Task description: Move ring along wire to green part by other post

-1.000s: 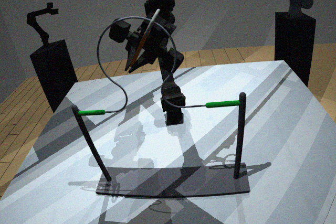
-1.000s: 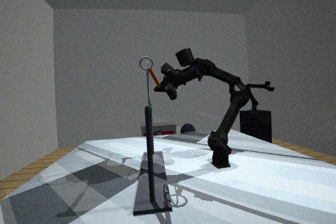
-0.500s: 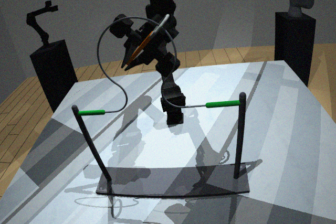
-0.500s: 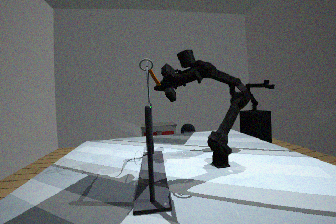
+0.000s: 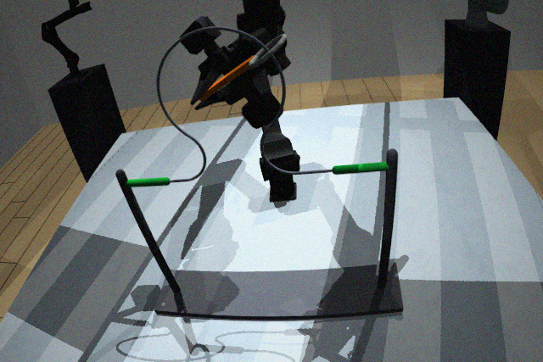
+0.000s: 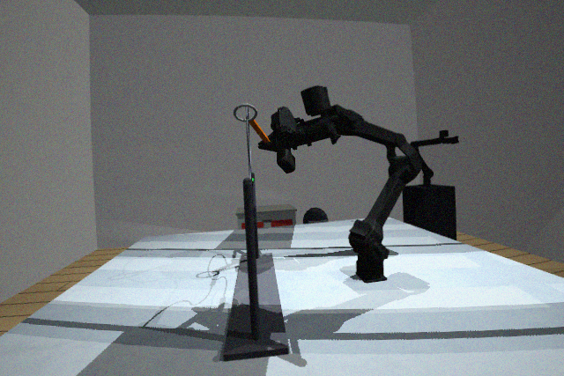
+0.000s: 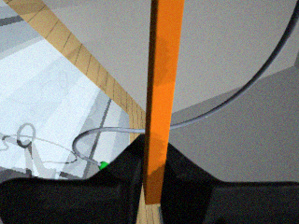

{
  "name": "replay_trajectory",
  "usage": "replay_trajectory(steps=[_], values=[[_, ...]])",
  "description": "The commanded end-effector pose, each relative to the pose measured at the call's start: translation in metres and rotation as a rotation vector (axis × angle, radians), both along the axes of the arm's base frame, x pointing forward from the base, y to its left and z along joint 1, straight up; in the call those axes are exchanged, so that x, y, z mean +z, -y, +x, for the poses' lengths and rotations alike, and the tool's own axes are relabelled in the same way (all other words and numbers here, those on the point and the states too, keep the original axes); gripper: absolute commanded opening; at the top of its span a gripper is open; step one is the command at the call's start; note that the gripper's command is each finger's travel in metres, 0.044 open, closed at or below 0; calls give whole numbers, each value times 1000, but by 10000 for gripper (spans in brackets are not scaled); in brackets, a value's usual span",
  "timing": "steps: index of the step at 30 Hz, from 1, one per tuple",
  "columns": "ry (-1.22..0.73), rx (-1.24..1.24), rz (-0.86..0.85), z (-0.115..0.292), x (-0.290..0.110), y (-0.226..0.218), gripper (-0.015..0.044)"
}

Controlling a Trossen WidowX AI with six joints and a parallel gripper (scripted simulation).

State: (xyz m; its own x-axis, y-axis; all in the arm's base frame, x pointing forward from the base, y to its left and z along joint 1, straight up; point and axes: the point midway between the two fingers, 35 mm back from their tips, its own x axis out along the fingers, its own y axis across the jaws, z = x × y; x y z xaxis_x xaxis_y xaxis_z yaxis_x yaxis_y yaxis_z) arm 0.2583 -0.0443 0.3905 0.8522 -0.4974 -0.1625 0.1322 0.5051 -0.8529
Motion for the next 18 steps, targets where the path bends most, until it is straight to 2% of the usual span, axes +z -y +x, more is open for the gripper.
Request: replay_trajectory(steps=[1,18], values=[[5,-3,-46,-2,2,2,-150],[-4,-3,-261,-3,9,5,-150]])
